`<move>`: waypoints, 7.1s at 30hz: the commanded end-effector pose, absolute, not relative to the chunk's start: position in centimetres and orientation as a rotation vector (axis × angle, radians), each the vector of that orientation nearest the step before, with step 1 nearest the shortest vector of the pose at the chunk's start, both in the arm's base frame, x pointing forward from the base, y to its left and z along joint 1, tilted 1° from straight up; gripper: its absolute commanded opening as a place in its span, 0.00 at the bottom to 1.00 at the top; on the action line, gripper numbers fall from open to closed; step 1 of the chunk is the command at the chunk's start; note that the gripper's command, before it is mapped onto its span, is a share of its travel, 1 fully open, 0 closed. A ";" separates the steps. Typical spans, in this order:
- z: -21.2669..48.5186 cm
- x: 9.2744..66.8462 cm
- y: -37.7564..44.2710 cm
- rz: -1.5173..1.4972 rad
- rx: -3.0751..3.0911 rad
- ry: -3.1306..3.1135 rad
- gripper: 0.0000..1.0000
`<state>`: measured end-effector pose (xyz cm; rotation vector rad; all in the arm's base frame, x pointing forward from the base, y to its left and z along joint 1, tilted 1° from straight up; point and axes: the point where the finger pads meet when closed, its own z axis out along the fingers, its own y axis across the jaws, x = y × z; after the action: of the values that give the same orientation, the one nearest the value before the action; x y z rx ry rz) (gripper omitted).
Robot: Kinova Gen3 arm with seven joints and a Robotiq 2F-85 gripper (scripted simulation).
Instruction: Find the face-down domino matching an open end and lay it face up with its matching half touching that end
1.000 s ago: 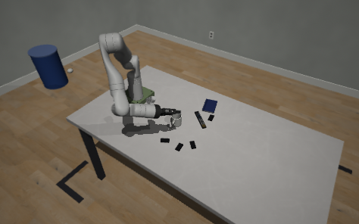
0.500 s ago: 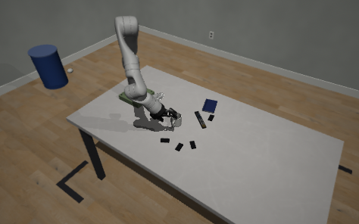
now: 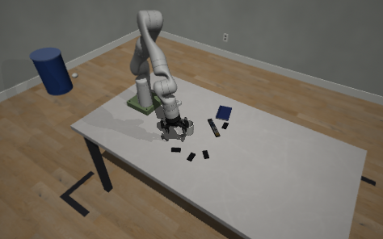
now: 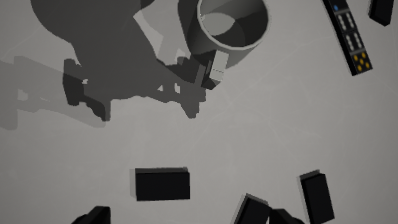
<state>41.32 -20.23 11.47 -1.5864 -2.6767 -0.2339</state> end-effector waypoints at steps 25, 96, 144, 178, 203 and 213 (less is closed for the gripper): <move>10.3 40.6 -20.5 0.009 -1.553 -2.721 1.00; 6.7 39.3 -21.2 -0.004 0.825 -3.021 1.00; 6.2 39.3 -21.2 -0.004 0.825 -3.021 0.49; 0.7 39.2 -21.3 -0.004 0.825 -3.021 0.49; -0.5 39.2 -21.3 -0.004 0.825 -3.021 0.49; -0.5 39.2 -21.3 -0.004 0.825 -3.021 0.49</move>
<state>39.14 -21.25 -0.61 0.8246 -3.0195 -0.0059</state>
